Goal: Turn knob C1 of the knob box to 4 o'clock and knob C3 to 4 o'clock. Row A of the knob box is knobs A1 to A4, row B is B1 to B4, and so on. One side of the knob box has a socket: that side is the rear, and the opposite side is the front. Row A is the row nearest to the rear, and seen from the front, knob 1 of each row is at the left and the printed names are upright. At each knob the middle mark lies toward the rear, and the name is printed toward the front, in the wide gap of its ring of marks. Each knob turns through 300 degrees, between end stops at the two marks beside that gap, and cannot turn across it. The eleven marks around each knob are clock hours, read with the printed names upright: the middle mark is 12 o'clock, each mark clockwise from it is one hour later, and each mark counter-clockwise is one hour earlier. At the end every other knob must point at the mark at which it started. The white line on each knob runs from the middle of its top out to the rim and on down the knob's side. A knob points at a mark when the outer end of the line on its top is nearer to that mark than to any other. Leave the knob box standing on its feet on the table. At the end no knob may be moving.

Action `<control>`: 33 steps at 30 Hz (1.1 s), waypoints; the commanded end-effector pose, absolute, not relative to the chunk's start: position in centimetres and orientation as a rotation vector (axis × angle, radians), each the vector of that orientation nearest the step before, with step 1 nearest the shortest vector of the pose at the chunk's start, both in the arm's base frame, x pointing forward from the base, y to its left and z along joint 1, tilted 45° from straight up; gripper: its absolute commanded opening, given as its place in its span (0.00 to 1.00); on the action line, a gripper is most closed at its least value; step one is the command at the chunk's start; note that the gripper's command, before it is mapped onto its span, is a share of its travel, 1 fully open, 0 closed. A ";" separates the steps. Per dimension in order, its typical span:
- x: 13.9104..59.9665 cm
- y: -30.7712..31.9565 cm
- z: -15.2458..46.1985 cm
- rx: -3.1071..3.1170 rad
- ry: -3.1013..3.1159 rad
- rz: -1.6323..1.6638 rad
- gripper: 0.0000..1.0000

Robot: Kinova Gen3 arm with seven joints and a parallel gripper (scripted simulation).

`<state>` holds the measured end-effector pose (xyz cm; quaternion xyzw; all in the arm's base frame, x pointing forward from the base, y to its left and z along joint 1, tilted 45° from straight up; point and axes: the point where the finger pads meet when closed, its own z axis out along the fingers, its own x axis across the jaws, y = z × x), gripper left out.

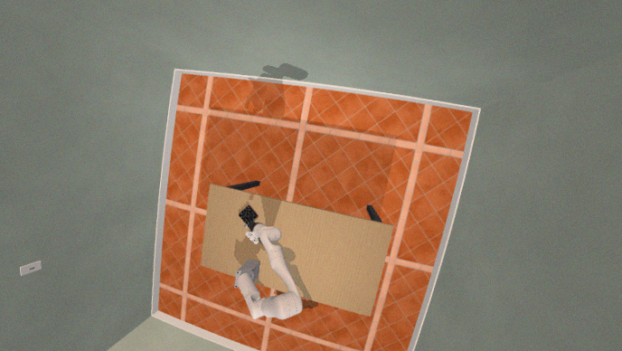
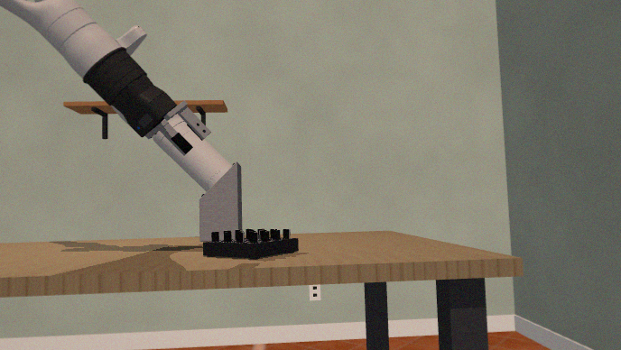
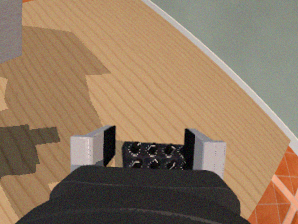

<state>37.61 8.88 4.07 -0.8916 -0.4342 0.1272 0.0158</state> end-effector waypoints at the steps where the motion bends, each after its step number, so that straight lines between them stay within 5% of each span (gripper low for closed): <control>1: 36.9 9.4 3.5 -2.786 -1.319 0.422 1.00; 33: 36.0 10.2 1.1 -2.903 -1.151 0.487 1.00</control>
